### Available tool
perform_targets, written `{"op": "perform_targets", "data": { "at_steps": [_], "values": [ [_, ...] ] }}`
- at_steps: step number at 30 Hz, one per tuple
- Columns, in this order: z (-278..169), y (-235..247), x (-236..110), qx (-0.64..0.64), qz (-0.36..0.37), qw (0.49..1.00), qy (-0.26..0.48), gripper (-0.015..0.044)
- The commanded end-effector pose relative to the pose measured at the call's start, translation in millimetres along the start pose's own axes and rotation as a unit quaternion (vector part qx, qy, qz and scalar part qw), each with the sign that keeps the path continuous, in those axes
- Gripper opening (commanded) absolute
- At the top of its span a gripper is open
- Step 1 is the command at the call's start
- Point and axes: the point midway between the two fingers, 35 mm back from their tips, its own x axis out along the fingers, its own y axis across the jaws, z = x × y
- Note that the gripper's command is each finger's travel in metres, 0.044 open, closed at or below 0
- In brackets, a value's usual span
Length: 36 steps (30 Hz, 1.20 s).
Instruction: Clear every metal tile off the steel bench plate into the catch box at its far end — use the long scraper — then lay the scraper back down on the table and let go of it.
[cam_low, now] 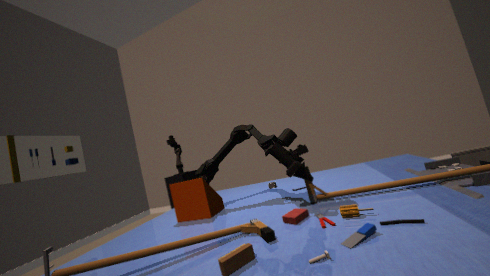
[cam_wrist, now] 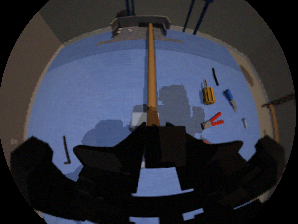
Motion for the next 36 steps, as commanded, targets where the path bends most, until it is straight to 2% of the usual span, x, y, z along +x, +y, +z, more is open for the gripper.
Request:
{"op": "perform_targets", "data": {
  "at_steps": [1,36],
  "values": [
    [0.1,-0.1,-1.3,0.000,0.000,1.000,-0.002,0.0000],
    [-36.4,-9.8,-34.8,-0.001,-0.002,1.000,-0.002,0.0000]
  ]
}}
